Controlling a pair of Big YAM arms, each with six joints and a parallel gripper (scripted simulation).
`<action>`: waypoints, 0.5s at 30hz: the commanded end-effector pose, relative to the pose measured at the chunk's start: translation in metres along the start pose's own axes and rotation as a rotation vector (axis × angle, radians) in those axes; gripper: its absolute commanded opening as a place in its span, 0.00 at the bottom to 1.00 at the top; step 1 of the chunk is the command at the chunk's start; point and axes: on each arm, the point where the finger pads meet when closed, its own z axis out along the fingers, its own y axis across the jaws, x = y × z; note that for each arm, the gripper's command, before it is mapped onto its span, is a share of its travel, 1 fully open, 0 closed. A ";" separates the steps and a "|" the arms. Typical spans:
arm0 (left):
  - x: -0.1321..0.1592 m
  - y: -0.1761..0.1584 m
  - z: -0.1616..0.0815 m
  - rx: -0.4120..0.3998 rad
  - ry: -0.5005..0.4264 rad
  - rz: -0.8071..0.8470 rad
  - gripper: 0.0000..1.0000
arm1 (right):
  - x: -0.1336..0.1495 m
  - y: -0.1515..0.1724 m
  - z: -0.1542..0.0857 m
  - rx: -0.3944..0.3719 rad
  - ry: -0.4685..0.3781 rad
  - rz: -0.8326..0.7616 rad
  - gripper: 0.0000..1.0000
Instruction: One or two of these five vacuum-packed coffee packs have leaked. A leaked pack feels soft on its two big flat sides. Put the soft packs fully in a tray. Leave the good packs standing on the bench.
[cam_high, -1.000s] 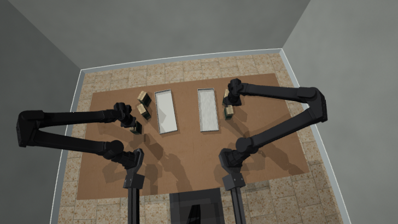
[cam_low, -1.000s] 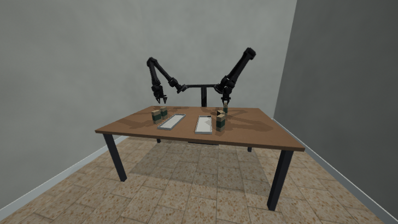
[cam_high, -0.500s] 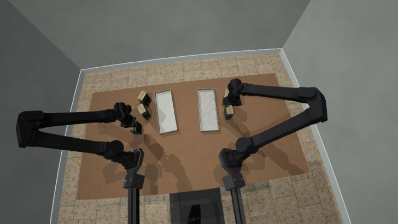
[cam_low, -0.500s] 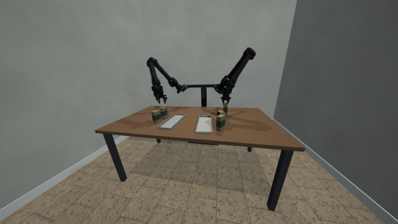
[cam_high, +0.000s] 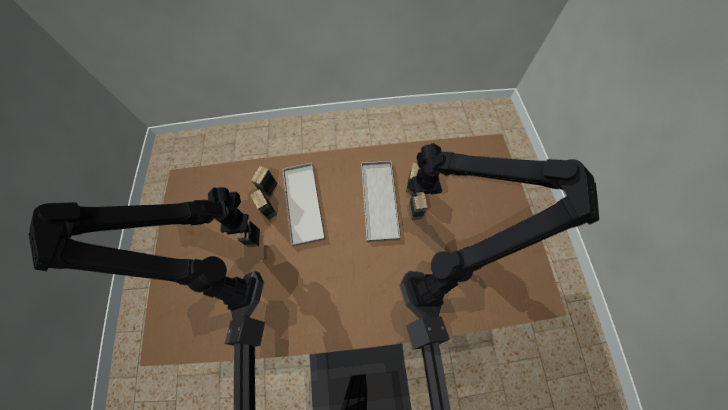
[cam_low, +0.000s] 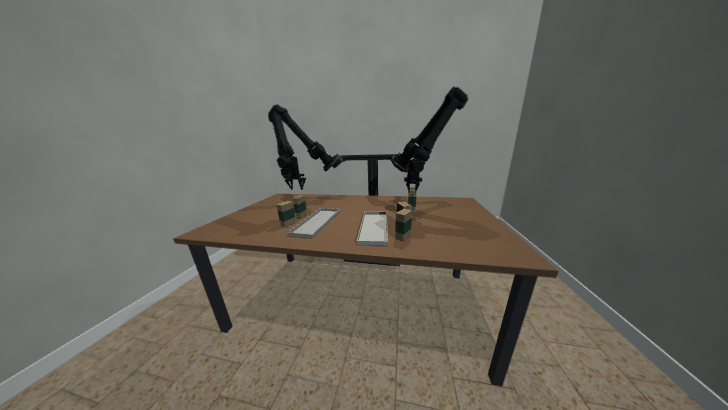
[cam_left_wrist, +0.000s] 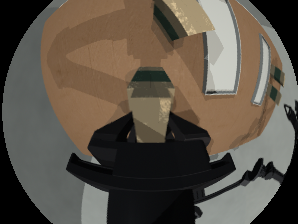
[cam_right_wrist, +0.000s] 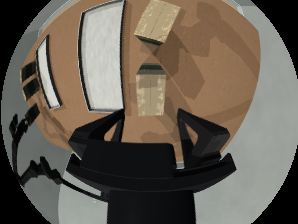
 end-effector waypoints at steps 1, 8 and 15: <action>-0.011 0.000 -0.009 0.001 -0.030 -0.008 0.23 | -0.009 -0.003 -0.006 0.001 -0.018 0.013 0.76; -0.010 -0.012 -0.005 0.003 -0.012 0.005 0.23 | -0.009 -0.003 -0.006 0.001 -0.018 0.013 0.76; -0.019 -0.040 -0.005 0.001 -0.032 -0.009 0.23 | -0.009 -0.003 -0.006 0.001 -0.018 0.013 0.76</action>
